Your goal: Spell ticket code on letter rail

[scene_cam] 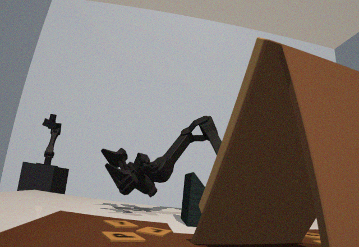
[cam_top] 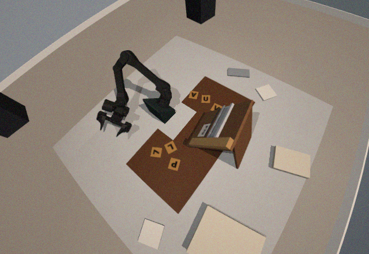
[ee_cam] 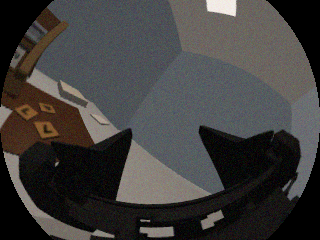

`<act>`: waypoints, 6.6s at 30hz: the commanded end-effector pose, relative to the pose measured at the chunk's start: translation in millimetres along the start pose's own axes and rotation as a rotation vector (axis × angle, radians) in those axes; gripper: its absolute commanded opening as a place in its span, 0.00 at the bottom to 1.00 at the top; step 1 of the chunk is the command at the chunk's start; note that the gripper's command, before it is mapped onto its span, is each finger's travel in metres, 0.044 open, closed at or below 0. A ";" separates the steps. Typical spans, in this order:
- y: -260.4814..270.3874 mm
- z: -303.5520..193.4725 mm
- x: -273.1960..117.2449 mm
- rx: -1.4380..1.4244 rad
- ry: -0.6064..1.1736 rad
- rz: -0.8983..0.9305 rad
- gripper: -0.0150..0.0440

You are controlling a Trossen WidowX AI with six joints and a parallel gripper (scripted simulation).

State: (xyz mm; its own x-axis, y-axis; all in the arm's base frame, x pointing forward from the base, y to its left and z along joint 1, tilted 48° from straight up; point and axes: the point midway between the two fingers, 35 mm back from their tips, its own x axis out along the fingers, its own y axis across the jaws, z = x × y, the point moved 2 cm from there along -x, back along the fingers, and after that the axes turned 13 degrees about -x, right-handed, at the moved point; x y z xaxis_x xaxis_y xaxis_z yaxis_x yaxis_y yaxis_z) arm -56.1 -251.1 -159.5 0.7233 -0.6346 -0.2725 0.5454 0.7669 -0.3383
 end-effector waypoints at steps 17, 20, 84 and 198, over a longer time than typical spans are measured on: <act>77.7 202.7 74.1 0.310 -0.092 0.733 1.00; 100.1 230.1 71.3 0.346 -0.078 0.843 1.00; 117.4 482.9 21.4 1.453 1.245 0.568 1.00; 313.3 420.3 -230.6 -1.451 -1.134 1.985 0.83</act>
State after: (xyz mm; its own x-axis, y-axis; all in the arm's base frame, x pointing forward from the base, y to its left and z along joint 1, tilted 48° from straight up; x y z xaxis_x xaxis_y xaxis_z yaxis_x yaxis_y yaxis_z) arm 127.4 174.7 179.5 -0.0982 0.7411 -0.6641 -0.5649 -0.5909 -0.5759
